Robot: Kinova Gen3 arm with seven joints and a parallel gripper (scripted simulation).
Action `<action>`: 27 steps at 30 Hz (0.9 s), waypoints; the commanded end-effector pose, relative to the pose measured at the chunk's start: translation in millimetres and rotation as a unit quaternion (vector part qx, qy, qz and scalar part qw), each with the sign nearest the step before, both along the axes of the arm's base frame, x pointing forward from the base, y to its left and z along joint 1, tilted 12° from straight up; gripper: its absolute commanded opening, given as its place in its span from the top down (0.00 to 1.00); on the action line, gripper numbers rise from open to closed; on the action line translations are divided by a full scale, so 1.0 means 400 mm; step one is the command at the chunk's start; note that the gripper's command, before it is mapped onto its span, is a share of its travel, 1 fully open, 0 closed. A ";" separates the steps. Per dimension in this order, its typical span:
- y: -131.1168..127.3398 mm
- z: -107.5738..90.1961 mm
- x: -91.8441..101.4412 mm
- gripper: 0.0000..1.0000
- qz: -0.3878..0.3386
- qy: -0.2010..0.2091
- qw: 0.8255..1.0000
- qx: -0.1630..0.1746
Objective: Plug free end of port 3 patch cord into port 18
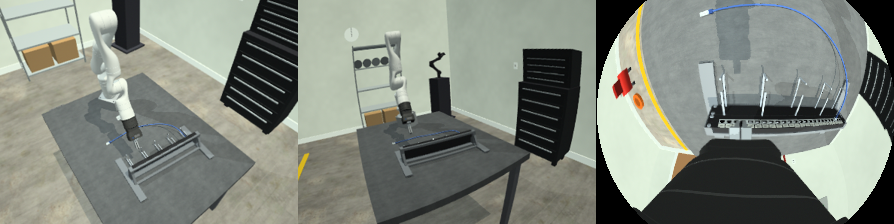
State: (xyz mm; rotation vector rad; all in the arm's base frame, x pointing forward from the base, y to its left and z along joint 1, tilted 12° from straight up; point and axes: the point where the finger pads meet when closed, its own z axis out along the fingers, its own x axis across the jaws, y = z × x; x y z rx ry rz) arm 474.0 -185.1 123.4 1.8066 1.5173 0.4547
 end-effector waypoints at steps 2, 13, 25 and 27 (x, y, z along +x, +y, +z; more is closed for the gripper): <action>0.020 0.048 -0.022 1.00 0.003 -0.008 1.000 0.000; 0.061 0.138 -0.115 1.00 0.003 -0.008 1.000 0.000; 0.079 0.181 -0.159 1.00 0.003 -0.008 1.000 0.000; 0.081 0.185 -0.163 1.00 0.003 -0.008 1.000 0.000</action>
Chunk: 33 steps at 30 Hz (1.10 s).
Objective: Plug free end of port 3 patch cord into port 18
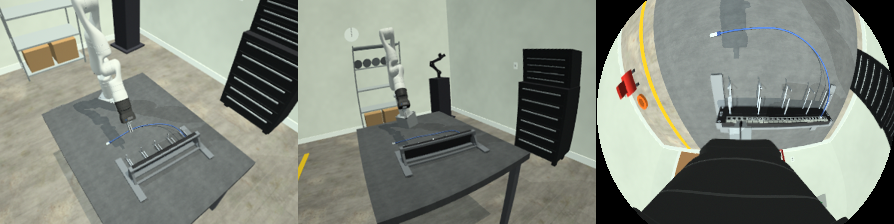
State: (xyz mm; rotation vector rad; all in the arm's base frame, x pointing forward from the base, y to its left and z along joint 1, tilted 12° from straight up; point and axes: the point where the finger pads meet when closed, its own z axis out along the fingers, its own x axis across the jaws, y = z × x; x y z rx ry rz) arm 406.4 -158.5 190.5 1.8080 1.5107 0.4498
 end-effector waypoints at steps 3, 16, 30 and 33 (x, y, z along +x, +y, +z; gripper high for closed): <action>0.016 0.020 0.003 1.00 0.006 -0.008 1.000 0.002; 0.019 0.027 -0.004 1.00 0.006 -0.008 1.000 0.002; 0.016 0.027 -0.005 1.00 0.004 -0.008 1.000 0.002; 0.013 0.027 -0.005 1.00 0.001 -0.009 1.000 0.002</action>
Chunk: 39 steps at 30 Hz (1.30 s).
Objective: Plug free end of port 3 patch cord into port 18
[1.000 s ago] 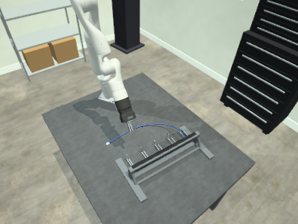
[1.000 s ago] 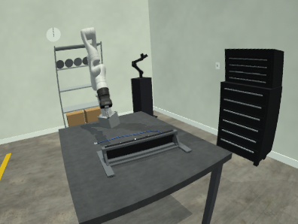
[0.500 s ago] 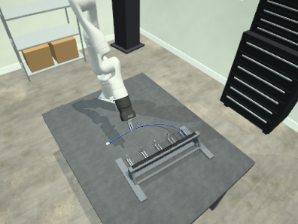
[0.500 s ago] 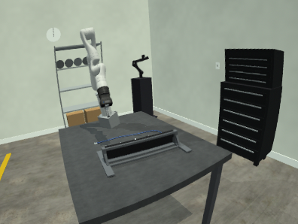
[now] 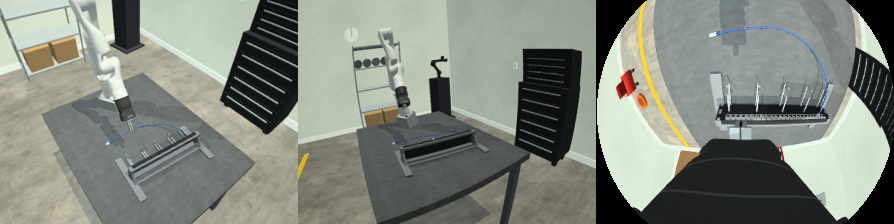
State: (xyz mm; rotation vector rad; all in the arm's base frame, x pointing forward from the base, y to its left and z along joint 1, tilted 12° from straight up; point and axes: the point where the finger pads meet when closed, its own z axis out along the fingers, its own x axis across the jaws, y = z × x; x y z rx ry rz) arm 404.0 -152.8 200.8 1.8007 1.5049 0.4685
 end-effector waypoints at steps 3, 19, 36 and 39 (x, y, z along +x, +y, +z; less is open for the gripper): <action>-0.007 0.002 0.000 1.00 -0.005 -0.001 1.000 0.000; -0.063 0.008 -0.012 1.00 -0.052 -0.006 0.999 0.003; -0.177 0.010 -0.062 1.00 -0.155 -0.010 0.988 0.014; -0.185 0.010 -0.068 1.00 -0.164 -0.010 0.986 0.015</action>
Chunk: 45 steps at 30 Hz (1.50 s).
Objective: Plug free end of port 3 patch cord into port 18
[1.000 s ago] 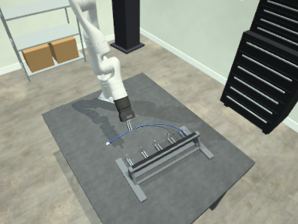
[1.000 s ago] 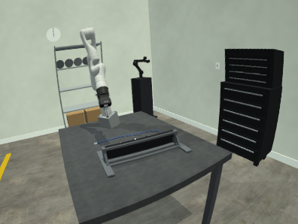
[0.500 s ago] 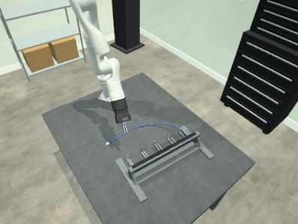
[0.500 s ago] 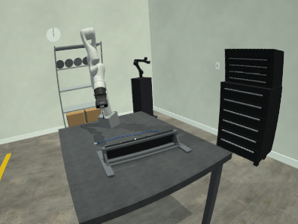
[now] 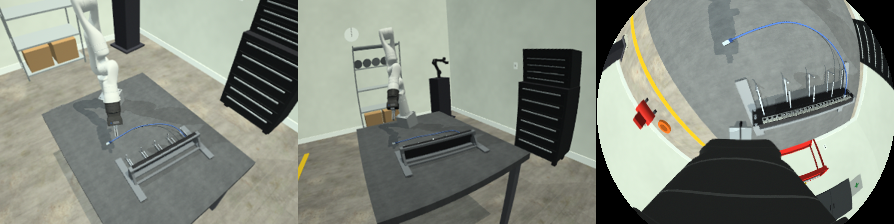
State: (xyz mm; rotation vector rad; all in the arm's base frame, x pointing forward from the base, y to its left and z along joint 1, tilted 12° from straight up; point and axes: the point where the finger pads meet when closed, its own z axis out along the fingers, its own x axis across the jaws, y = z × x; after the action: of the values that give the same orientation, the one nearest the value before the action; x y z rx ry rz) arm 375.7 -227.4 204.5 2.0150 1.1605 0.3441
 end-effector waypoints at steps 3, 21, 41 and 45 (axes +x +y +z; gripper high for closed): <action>-0.024 -0.002 -0.015 1.00 -0.027 0.001 1.000 0.004; -0.129 -0.040 -0.154 1.00 -0.188 0.015 0.981 0.047; -0.116 -0.119 -0.303 1.00 -0.351 0.040 0.924 0.143; -0.097 -0.135 -0.322 1.00 -0.379 0.044 0.909 0.168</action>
State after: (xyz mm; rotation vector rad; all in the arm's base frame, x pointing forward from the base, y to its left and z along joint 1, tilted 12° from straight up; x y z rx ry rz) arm 252.2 -262.7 151.5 2.6065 0.3393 0.0597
